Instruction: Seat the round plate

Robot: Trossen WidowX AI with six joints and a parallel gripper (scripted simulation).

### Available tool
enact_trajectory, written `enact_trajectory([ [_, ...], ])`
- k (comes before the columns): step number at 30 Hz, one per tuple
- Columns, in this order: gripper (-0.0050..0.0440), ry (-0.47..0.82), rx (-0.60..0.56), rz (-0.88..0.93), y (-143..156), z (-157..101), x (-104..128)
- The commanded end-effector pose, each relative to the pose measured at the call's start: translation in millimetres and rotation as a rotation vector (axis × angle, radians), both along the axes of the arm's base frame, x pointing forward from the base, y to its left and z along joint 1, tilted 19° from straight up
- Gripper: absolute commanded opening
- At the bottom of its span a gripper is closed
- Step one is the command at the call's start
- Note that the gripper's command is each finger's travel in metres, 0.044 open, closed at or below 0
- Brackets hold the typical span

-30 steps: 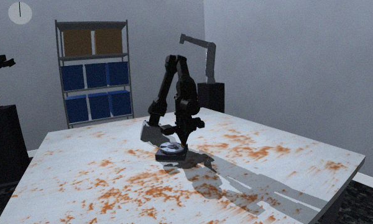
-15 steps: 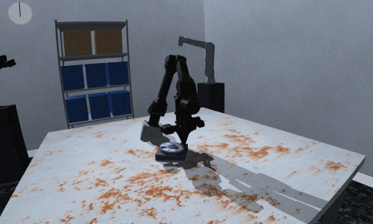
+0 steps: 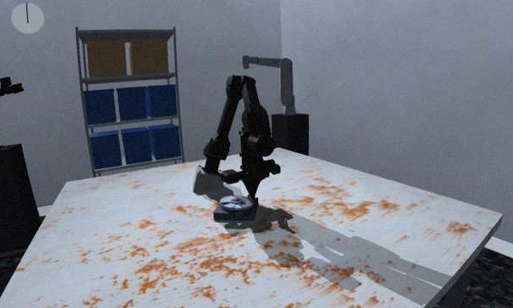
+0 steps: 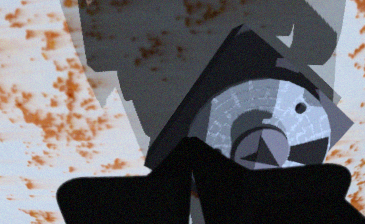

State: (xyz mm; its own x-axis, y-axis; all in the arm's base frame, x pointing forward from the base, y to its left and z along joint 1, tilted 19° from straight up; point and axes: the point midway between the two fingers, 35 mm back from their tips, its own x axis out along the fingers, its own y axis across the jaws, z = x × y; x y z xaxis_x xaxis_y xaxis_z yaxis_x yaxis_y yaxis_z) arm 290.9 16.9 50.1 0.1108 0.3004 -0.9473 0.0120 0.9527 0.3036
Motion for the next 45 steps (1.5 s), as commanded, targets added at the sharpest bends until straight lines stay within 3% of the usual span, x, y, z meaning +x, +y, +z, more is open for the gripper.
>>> enact_trajectory([
  [1,-0.005,-0.009,0.0,0.002,1.9,3.0,-3.1],
  [45,-0.005,-0.012,-0.001,0.002,-0.6,-0.3,-29.5],
])
